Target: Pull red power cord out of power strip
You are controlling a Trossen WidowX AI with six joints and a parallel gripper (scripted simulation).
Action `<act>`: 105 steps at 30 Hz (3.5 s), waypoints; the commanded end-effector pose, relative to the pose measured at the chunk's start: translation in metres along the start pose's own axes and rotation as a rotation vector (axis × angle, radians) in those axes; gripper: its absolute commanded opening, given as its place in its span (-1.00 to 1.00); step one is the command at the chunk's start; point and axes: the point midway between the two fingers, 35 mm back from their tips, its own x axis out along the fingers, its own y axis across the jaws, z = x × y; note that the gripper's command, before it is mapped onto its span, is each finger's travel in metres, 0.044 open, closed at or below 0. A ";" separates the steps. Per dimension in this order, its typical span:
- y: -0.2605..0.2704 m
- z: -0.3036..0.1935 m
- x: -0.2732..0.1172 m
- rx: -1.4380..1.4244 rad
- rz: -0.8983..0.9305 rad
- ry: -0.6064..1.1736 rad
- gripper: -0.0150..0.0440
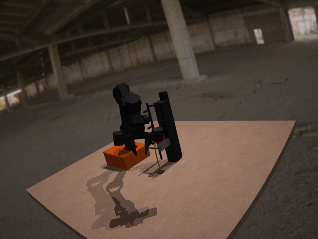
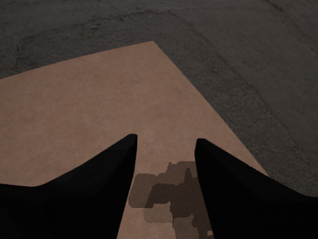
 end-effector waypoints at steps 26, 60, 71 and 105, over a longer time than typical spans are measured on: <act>0.092 -0.200 -0.228 0.819 -0.221 1.008 0.05; 0.121 -0.216 -0.252 0.820 -0.219 1.012 0.05; 0.122 -0.219 -0.250 0.818 -0.215 1.014 -0.33; 0.096 -0.207 -0.225 0.818 -0.219 1.010 -0.49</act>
